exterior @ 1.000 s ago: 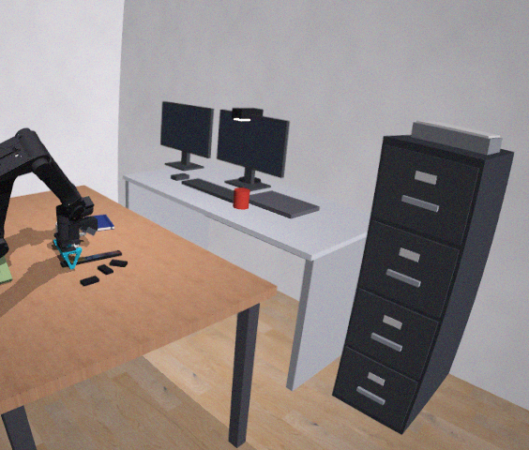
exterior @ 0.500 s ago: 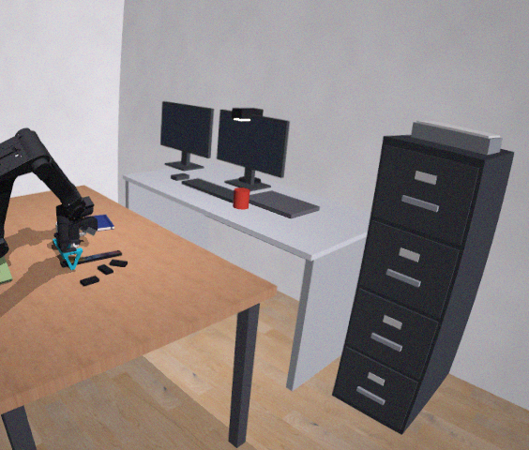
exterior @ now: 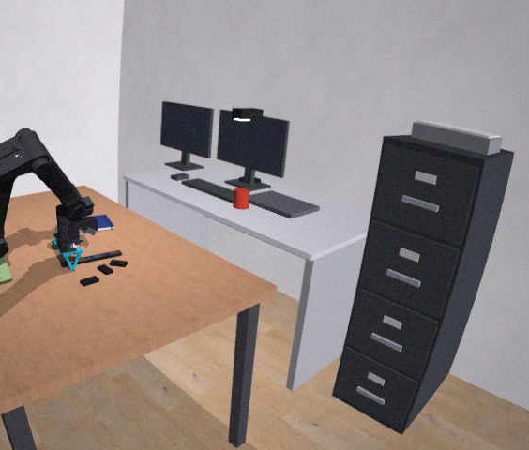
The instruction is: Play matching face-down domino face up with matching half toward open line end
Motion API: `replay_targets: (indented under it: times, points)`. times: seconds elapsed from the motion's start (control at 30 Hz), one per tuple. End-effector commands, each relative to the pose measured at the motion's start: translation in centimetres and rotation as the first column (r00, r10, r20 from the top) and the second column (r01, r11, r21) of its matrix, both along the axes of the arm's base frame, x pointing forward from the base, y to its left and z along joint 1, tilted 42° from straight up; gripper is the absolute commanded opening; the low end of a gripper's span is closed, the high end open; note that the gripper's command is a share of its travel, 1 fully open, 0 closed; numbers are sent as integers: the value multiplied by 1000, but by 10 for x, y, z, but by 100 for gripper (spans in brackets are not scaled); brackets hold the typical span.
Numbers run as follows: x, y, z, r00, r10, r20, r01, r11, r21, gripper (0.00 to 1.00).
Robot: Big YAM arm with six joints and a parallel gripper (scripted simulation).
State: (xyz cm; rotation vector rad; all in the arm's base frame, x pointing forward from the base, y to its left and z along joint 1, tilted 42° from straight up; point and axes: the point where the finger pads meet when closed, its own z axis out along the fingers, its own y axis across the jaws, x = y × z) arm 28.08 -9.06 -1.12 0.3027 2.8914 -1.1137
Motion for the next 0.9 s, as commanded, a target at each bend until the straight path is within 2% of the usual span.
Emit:
replay_targets:
  times: [0.0,0.3,0.53,0.57,0.87]
  points:
    - [3,1,1,1000,3,7,-3,1000,1,93]
    - [12,-1,4,1000,3,19,-3,1000,0,93]
    - [12,-1,4,1000,3,19,-3,1000,0,93]
    - [3,1,1,1000,3,7,-3,1000,1,93]
    - [12,-1,4,1000,3,19,-3,1000,0,93]
